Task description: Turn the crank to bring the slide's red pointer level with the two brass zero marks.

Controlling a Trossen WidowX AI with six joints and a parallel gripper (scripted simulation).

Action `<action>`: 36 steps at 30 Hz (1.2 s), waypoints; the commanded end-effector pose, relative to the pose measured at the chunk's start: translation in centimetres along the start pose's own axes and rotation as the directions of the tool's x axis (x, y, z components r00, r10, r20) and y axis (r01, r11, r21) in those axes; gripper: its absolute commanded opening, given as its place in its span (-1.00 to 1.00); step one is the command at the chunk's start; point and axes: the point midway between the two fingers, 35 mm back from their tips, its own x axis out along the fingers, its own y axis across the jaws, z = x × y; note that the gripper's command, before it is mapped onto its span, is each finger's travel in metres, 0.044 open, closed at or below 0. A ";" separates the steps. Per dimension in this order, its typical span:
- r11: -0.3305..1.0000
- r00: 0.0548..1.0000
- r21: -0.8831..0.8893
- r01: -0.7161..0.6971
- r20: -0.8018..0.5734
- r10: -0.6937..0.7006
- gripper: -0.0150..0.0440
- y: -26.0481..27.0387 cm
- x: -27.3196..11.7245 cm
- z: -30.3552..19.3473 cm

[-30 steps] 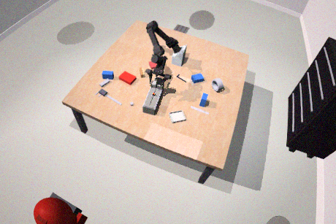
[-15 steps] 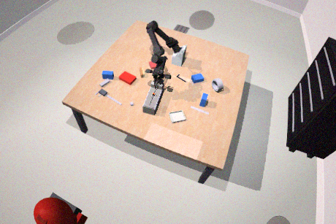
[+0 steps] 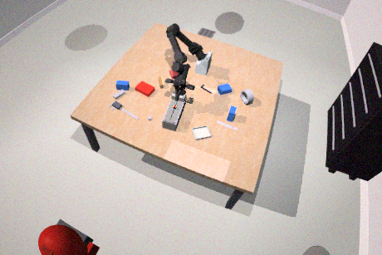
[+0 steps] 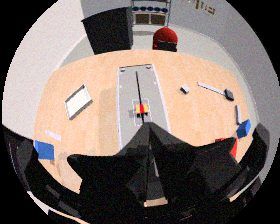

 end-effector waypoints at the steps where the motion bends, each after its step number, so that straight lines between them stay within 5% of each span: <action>1: 1.000 1.000 0.000 0.000 0.000 0.000 -0.49 0.0 0.0 0.0; 19: 1.000 1.000 0.000 0.000 0.000 0.000 1.00 0.0 0.0 0.0; 36: 1.000 1.000 0.000 0.000 0.000 0.000 -0.42 0.0 0.0 0.0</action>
